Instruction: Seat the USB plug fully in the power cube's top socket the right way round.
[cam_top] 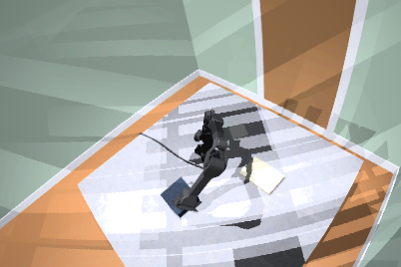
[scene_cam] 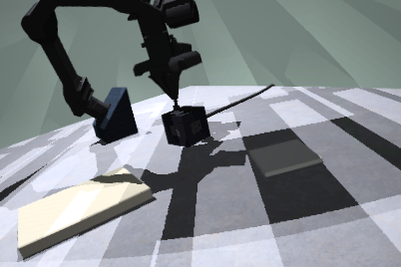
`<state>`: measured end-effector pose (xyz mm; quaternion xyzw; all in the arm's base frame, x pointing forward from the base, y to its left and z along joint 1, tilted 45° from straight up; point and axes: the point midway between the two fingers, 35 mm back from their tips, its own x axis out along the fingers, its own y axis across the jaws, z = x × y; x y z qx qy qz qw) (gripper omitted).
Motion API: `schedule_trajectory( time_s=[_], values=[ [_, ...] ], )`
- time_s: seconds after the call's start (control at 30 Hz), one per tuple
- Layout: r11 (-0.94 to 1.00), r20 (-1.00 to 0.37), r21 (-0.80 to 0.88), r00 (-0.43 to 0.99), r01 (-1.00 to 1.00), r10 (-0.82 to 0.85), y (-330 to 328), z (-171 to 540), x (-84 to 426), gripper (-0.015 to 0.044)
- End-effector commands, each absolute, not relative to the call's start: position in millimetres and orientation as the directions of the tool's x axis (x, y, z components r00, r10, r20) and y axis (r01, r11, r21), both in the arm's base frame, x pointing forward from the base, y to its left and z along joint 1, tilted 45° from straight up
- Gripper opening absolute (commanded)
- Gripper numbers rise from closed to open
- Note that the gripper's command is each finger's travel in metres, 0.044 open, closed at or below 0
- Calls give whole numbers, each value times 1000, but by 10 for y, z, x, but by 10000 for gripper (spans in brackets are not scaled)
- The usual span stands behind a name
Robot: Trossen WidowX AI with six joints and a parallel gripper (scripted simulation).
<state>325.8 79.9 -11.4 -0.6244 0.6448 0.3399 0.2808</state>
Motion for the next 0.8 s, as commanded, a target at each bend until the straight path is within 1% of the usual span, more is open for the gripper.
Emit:
schedule_trajectory(
  time_s=[0.0, 0.77],
  values=[
    [-15, -785, 87, -60, -996, -616, 793, -115, 3261, 0],
    [-15, -785, 87, -59, -996, -616, 773, -135, 3259, 0]
  ],
)
